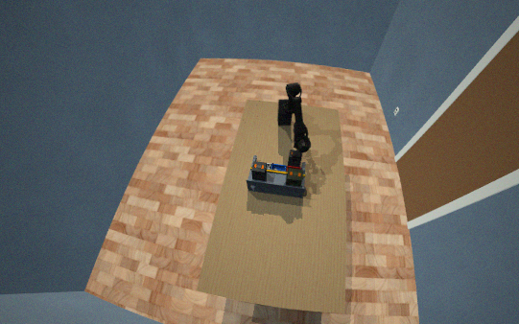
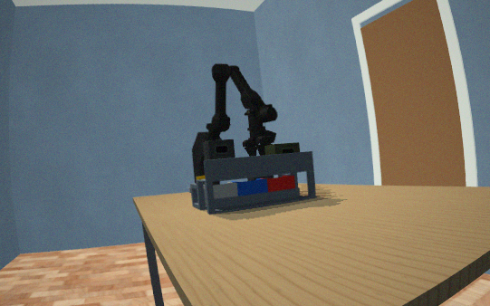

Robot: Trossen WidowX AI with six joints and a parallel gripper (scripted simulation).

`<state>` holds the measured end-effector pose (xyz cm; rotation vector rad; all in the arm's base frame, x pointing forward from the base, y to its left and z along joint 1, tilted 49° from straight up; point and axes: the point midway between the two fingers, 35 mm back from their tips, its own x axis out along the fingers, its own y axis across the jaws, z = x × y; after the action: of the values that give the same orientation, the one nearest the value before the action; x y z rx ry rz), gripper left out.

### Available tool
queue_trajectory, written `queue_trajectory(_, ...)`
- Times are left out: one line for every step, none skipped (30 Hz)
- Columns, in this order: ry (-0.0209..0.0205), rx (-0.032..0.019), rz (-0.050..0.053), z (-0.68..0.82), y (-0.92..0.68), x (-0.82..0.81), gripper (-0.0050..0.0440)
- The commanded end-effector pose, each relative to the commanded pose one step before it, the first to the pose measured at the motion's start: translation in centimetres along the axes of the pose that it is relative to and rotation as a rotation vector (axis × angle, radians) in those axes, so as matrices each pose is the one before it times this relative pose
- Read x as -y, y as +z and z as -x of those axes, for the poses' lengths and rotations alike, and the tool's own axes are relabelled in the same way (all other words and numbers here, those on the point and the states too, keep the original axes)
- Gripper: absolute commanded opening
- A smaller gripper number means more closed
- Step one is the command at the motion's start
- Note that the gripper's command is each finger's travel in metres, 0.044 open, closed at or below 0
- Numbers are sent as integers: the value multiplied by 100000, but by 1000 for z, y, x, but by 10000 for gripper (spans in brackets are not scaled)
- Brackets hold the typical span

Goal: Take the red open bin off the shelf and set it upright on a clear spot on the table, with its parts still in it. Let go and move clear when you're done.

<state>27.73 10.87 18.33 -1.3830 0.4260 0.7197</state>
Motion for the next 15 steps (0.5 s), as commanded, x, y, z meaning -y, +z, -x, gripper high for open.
queue_trajectory(-2464, 636, -268, 627, 108, 592, 440)
queue_trajectory(0, 0, 0, 0, 0, 0, 440)
queue_trajectory(103, 108, 5, -37, 10, -27, 440)
queue_trajectory(-24, -27, -1, 38, -5, 7, 440)
queue_trajectory(-24, -27, -1, 38, -5, 7, 440)
queue_trajectory(-24, -27, -1, 38, -5, 7, 440)
queue_trajectory(-24, -27, -1, 38, -5, 7, 440)
queue_trajectory(0, 0, 0, 0, 0, 0, 440)
queue_trajectory(0, 0, 0, 0, 0, 0, 440)
queue_trajectory(0, 0, 0, 0, 0, 0, 440)
queue_trajectory(0, 0, 0, 0, 0, 0, 440)
queue_trajectory(0, 0, 0, 0, 0, 0, 440)
queue_trajectory(0, 0, 0, 0, 0, 0, 440)
queue_trajectory(0, 0, 0, 0, 0, 0, 440)
queue_trajectory(0, 0, 0, 0, 0, 0, 440)
